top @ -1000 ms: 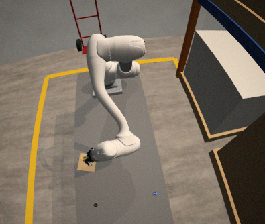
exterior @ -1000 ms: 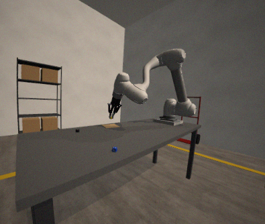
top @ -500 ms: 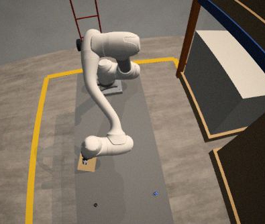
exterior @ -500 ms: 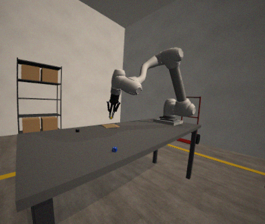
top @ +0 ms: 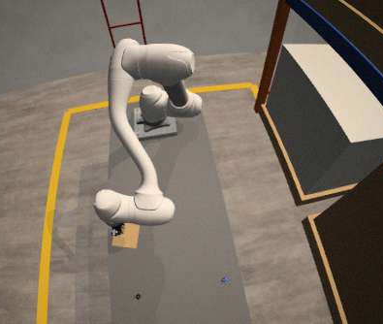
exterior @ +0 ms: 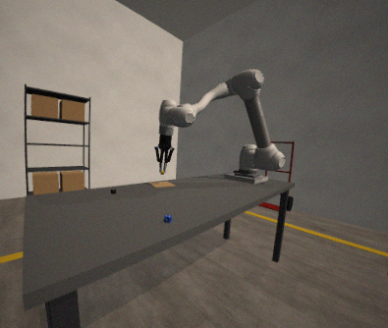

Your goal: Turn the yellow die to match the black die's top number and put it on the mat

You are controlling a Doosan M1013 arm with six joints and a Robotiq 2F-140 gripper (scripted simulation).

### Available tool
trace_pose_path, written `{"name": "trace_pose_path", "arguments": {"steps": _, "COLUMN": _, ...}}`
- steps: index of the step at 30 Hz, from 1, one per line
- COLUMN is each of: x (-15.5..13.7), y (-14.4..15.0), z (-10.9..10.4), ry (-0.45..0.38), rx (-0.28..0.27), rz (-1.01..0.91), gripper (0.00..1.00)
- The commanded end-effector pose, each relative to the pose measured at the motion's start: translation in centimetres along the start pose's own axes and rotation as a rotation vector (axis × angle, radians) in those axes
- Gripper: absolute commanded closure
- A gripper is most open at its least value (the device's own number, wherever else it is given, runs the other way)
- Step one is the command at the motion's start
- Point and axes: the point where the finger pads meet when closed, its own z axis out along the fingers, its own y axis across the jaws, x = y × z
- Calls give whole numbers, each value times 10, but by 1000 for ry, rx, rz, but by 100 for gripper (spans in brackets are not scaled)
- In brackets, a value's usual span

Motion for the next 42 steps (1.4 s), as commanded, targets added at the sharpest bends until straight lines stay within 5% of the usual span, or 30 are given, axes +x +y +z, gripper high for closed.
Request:
{"name": "trace_pose_path", "arguments": {"steps": 1, "x": 1, "y": 1, "z": 1, "ry": -62, "rx": -5, "rz": -3, "gripper": 82}}
{"name": "trace_pose_path", "arguments": {"steps": 42, "x": 24, "y": -2, "z": 6, "ry": -694, "rx": 6, "rz": -4, "gripper": 82}}
